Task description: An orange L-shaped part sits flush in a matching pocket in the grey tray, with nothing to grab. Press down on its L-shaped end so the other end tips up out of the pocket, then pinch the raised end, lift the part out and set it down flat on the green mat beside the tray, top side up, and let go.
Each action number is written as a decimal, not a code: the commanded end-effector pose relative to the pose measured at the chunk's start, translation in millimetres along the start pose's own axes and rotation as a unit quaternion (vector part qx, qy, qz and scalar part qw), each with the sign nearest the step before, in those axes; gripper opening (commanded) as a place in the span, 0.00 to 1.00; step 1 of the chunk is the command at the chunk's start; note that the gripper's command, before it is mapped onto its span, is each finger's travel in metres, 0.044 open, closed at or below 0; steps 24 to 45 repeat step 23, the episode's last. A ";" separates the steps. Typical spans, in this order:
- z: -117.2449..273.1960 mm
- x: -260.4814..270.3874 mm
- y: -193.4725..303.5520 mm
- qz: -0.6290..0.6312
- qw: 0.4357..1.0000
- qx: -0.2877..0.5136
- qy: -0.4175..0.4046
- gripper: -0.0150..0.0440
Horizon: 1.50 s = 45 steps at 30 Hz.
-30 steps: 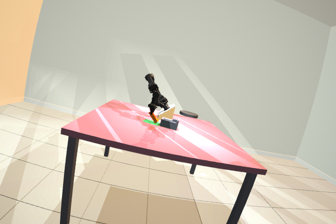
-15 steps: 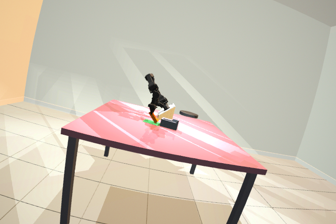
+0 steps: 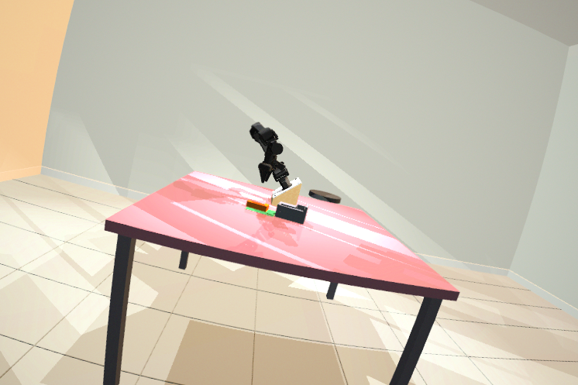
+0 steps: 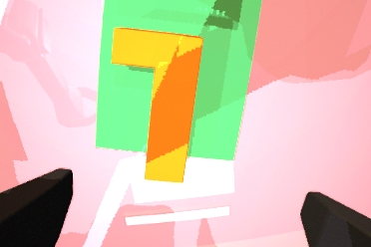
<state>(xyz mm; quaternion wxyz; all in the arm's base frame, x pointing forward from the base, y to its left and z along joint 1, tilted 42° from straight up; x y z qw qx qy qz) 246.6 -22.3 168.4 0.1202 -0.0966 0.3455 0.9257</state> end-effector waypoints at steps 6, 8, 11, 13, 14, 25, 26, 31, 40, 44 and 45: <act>7.2 1.4 1.1 0.001 1.000 0.002 -0.002 0.93; 7.2 1.4 1.1 0.001 1.000 0.002 -0.002 0.93; 7.2 1.4 1.1 0.001 1.000 0.002 -0.002 0.93; 7.2 1.4 1.1 0.001 1.000 0.002 -0.002 0.93; 7.2 1.4 1.1 0.001 1.000 0.002 -0.002 0.93; 7.2 1.4 1.1 0.001 1.000 0.002 -0.002 0.93; 7.2 1.4 1.1 0.001 1.000 0.002 -0.002 0.93; 7.2 1.4 1.1 0.001 1.000 0.002 -0.002 0.93; 7.2 1.4 1.1 0.001 1.000 0.002 -0.002 0.93; 7.2 1.4 1.1 0.001 1.000 0.002 -0.002 0.93; 7.2 1.4 1.1 0.001 1.000 0.002 -0.002 0.93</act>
Point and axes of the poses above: the point midway between the two fingers, 35 mm back from their tips, its own z axis back along the fingers, its own x axis across the jaws, y = z × x, the point moved 2 cm from there along z, back along the fingers, and after that the axes turned 8 degrees about -z, right-handed, at the moved point
